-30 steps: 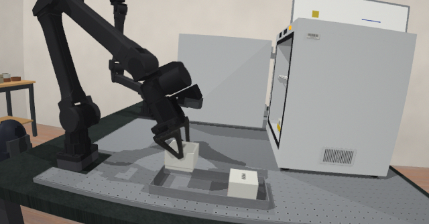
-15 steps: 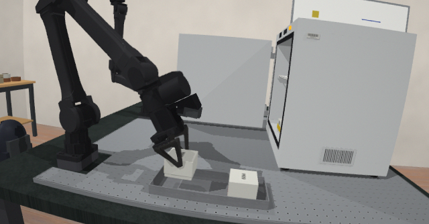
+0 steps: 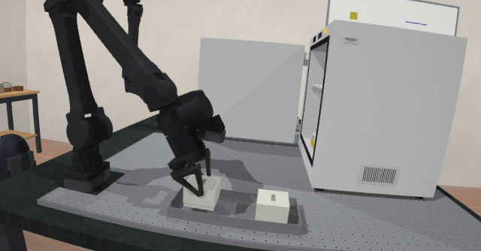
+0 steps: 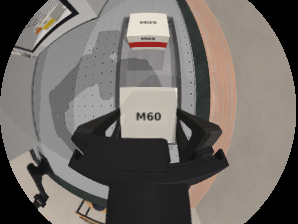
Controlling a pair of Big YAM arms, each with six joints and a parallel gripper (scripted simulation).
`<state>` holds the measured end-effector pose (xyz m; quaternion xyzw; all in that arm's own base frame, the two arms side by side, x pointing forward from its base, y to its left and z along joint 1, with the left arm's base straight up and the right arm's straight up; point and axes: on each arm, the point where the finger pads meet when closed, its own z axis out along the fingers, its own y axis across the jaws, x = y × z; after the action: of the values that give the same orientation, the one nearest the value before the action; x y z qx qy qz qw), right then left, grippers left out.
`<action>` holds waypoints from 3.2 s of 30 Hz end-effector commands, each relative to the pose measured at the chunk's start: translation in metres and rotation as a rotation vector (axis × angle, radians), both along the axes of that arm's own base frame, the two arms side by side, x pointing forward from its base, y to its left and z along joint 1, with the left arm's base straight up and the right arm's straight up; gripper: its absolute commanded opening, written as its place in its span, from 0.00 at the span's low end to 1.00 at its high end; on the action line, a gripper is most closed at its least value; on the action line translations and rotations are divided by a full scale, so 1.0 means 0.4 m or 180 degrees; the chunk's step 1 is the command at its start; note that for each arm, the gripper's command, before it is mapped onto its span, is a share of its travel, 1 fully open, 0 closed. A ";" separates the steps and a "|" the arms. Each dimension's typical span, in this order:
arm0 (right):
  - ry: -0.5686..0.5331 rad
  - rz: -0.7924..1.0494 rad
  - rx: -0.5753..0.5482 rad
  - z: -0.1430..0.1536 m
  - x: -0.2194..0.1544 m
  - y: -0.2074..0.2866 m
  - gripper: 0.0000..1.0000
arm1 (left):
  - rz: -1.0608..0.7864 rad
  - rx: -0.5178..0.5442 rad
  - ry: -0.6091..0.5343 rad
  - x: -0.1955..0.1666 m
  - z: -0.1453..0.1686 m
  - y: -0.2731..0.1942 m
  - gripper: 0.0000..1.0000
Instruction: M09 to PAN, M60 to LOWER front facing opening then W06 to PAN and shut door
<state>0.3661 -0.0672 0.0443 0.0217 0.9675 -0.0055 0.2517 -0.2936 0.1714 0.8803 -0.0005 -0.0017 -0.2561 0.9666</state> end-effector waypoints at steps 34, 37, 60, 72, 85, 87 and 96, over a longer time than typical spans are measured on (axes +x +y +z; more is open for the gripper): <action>-0.0070 0.0016 -0.0013 -0.021 0.009 -0.005 0.77 | -0.0037 0.0053 0.0090 0.036 0.010 -0.021 0.00; -0.0070 0.0016 -0.0013 -0.027 0.009 -0.005 0.77 | -0.0037 0.0053 0.0090 0.036 0.010 -0.021 0.00; -0.0069 0.0012 -0.0011 -0.057 0.009 -0.005 1.00 | -0.0037 0.0053 0.0090 0.036 0.010 -0.021 0.00; -0.0089 0.0013 -0.0015 -0.051 0.010 -0.005 1.00 | -0.0037 0.0053 0.0090 0.036 0.010 -0.021 0.00; -0.0089 0.0013 -0.0015 -0.051 0.010 -0.005 1.00 | -0.0037 0.0053 0.0090 0.036 0.010 -0.021 0.00; -0.0080 0.0013 -0.0013 -0.035 0.003 -0.004 1.00 | -0.0037 0.0053 0.0090 0.036 0.010 -0.021 0.00; -0.0245 0.0013 -0.0052 0.059 0.061 -0.017 1.00 | -0.0037 0.0053 0.0090 0.036 0.010 -0.021 0.00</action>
<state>0.3650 -0.0669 0.0377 0.0211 0.9651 -0.0074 0.2609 -0.2937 0.1714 0.8803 -0.0005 -0.0017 -0.2561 0.9666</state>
